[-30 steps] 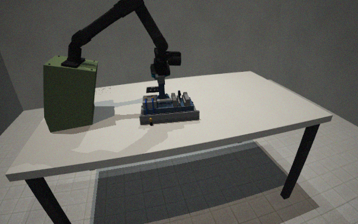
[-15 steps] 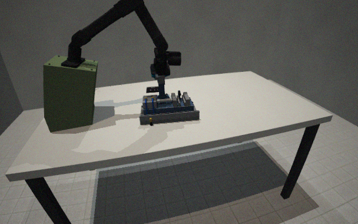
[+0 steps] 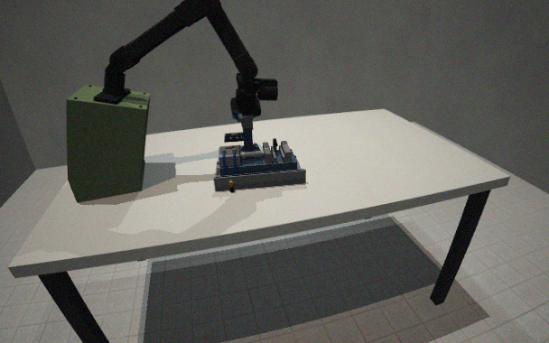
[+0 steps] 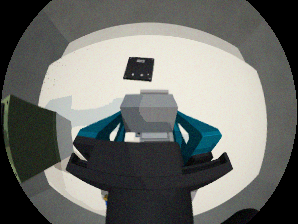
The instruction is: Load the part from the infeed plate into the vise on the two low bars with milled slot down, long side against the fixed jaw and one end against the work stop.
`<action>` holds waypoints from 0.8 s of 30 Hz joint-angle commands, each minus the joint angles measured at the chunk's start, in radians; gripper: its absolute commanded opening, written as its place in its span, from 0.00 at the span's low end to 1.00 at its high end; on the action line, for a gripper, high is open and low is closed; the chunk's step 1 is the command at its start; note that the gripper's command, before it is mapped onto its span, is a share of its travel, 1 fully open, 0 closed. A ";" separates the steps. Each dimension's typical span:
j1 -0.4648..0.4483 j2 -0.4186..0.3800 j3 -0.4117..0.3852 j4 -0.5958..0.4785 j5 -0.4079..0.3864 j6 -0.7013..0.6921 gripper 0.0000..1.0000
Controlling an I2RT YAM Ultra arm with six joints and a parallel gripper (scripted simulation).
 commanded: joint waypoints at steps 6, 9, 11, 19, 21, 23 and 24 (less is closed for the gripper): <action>-0.010 -0.040 -0.010 -0.026 -0.030 -0.006 0.00; -0.010 -0.043 -0.014 -0.027 -0.030 -0.007 0.00; -0.008 -0.046 -0.022 -0.028 -0.030 -0.007 0.00; -0.009 -0.059 -0.014 -0.037 -0.030 -0.006 0.00; -0.009 -0.060 -0.017 -0.038 -0.030 -0.006 0.00; -0.010 -0.063 -0.011 -0.040 -0.030 -0.006 0.00; -0.010 -0.064 -0.014 -0.041 -0.030 -0.006 0.00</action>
